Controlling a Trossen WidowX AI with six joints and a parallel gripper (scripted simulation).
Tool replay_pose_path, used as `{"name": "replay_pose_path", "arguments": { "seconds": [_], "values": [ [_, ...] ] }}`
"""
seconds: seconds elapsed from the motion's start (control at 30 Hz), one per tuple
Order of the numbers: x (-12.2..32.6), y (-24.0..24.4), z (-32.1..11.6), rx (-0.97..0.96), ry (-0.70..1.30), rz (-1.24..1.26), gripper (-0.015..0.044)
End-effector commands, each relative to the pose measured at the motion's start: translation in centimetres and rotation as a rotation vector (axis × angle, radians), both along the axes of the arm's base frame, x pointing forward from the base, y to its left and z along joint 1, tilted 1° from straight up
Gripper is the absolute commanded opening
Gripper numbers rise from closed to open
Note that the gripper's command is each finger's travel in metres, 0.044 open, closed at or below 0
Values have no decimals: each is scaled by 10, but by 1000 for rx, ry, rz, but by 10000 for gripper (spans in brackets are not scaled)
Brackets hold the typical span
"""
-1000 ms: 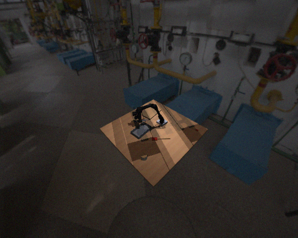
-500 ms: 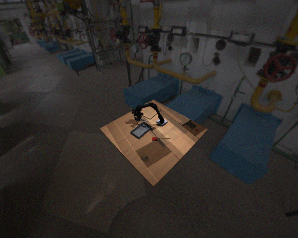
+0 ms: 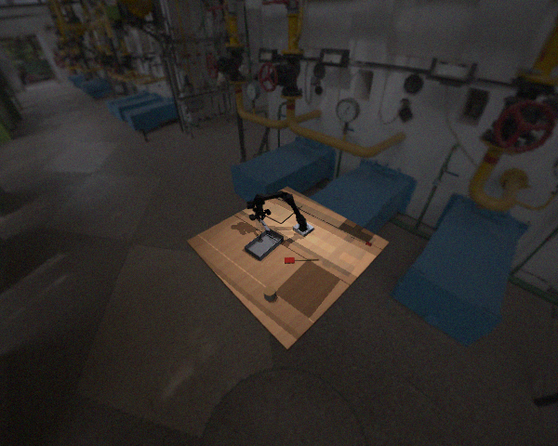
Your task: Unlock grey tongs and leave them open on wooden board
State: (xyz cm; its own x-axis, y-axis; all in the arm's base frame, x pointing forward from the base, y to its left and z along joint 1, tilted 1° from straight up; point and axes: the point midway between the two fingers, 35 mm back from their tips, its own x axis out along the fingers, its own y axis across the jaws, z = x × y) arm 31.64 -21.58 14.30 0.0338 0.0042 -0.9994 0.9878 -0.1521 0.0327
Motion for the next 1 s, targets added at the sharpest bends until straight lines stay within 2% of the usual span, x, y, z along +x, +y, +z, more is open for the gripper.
{"name": "replay_pose_path", "arguments": {
  "seconds": [0.0, 0.97],
  "values": [
    [-7, -11, 4, -2, 0, -188, -150],
    [-56, -69, 16, 28, 6, -1386, -150]
  ]
}}
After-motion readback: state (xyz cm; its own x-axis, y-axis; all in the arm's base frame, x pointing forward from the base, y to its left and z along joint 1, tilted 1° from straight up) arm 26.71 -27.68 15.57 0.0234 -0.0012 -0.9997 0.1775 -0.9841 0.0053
